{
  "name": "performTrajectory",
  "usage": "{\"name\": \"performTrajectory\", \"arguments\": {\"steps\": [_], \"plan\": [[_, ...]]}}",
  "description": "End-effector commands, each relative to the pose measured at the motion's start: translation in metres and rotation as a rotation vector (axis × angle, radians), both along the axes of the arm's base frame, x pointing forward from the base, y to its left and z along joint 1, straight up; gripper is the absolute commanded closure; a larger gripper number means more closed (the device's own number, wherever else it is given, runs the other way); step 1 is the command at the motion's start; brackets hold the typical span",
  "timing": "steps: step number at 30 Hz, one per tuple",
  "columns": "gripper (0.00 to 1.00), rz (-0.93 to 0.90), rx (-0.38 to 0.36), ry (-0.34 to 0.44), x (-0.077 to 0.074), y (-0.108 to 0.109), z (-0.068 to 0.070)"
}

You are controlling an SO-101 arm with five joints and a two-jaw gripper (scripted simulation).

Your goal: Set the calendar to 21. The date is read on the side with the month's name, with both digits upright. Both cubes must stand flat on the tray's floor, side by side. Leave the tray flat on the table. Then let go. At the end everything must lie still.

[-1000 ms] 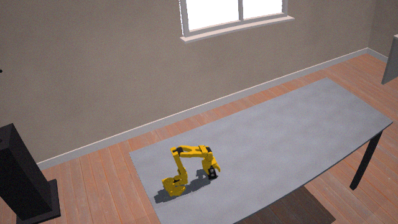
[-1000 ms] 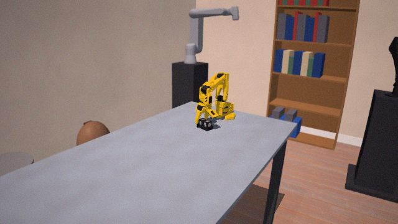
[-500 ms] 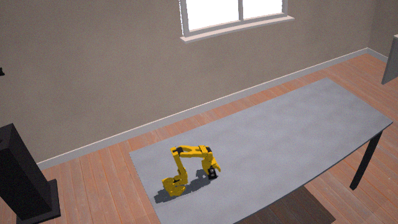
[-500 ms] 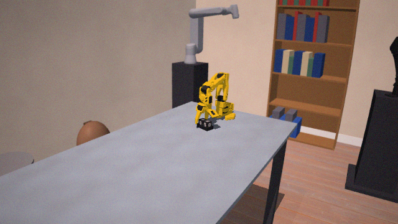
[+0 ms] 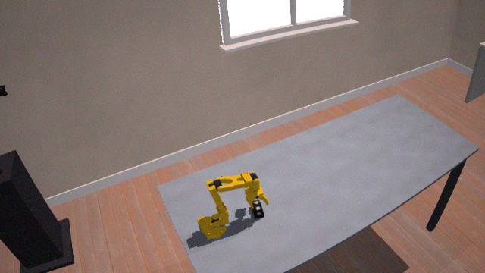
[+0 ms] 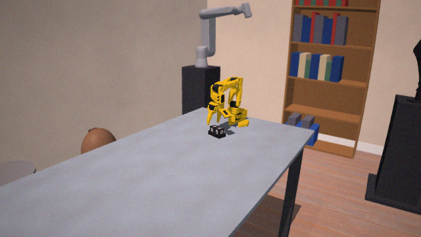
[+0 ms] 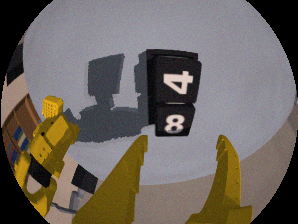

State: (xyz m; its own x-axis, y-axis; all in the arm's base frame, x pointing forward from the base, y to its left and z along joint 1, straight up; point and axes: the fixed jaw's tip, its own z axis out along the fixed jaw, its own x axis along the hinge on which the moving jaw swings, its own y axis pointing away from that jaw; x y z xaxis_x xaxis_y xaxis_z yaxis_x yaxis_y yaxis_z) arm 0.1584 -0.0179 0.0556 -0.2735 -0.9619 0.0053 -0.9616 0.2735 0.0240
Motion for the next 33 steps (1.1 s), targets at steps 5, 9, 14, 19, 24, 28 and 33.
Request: {"name": "performTrajectory", "arguments": {"steps": [5,9,14,19,24,28,33], "plan": [[0.64,-0.01,-0.006,-0.061,0.0042,-0.0013,0.0281],[0.64,-0.01,-0.006,-0.061,0.0039,-0.0013,0.0293],[0.64,-0.01,-0.006,-0.061,0.0039,-0.0013,0.0293],[0.64,-0.01,-0.006,-0.061,0.0039,-0.0013,0.0293],[0.64,-0.01,-0.006,-0.061,0.0039,-0.0013,0.0293],[0.64,-0.01,-0.006,-0.061,0.0039,-0.0013,0.0293],[0.64,-0.017,-0.006,-0.063,0.0038,-0.0011,0.0296]]}}
